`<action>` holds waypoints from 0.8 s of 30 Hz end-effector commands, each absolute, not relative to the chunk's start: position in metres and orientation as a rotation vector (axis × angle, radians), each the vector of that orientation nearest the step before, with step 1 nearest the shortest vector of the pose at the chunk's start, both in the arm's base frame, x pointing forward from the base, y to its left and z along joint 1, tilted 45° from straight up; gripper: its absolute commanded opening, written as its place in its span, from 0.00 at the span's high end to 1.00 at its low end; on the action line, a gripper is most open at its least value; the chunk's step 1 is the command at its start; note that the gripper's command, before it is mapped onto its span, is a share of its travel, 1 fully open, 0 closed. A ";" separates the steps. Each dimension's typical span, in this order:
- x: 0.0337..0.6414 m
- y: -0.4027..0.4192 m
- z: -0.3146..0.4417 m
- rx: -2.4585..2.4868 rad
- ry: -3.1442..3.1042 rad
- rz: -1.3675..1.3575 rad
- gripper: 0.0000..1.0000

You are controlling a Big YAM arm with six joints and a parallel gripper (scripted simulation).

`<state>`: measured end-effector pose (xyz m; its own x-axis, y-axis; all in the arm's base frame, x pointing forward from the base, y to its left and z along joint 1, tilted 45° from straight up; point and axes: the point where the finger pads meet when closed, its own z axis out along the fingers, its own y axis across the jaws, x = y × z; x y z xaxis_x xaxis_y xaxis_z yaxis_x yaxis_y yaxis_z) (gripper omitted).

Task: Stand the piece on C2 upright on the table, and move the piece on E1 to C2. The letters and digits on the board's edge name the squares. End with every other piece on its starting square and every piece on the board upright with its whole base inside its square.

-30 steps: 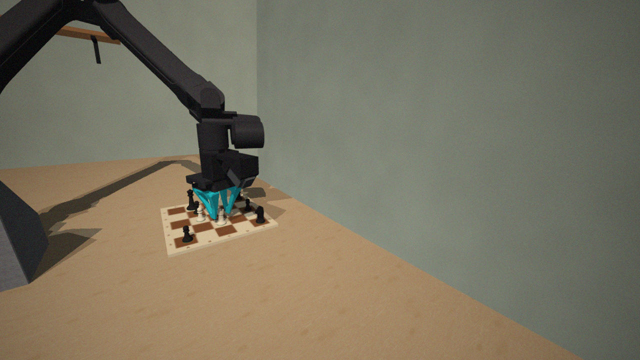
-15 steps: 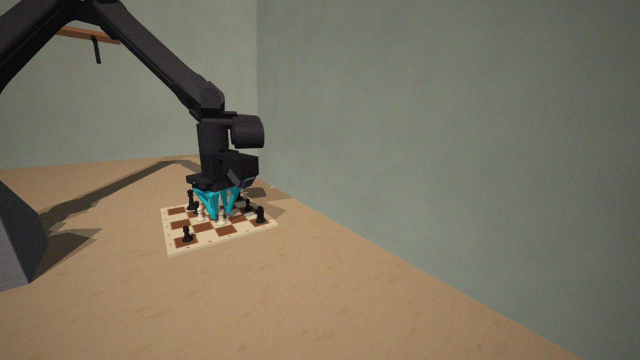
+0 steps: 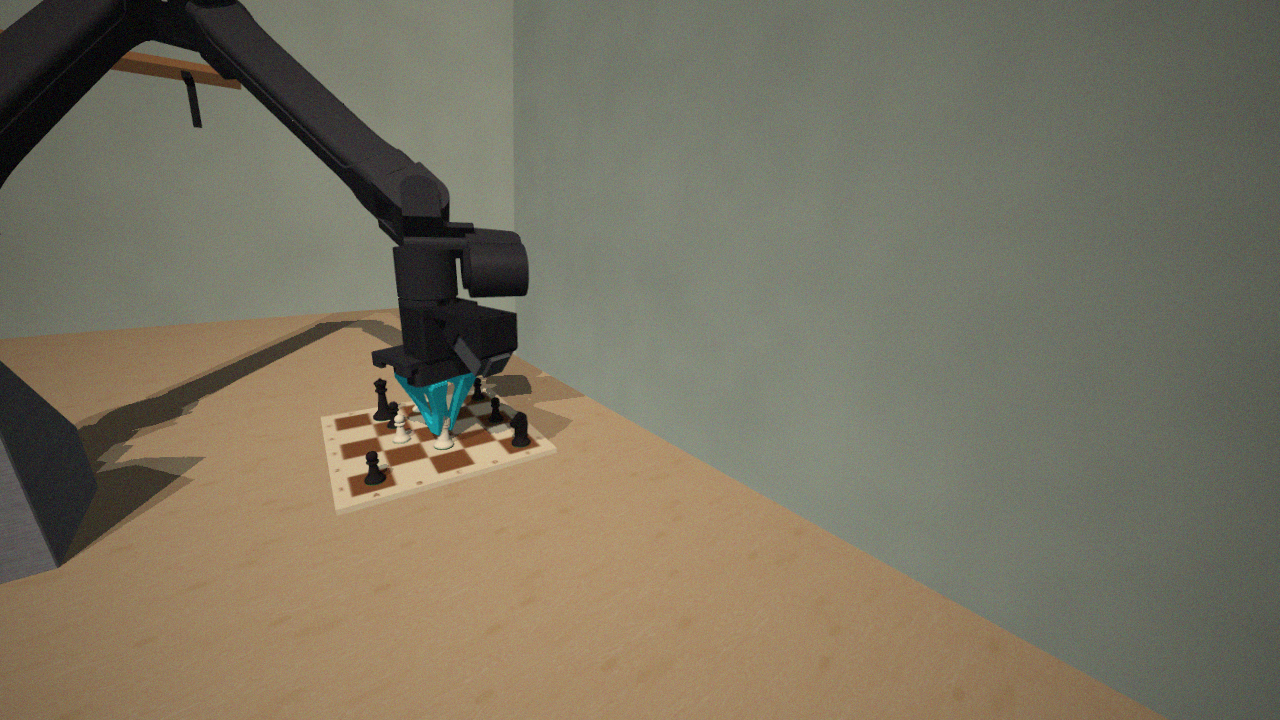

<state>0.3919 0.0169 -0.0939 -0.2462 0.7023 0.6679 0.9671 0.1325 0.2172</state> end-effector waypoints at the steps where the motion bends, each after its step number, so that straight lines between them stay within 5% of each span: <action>1: 0.393 0.026 -0.099 -1.587 -2.015 -0.869 1.00; 24: 0.392 0.025 -0.097 -1.576 -2.017 -0.864 1.00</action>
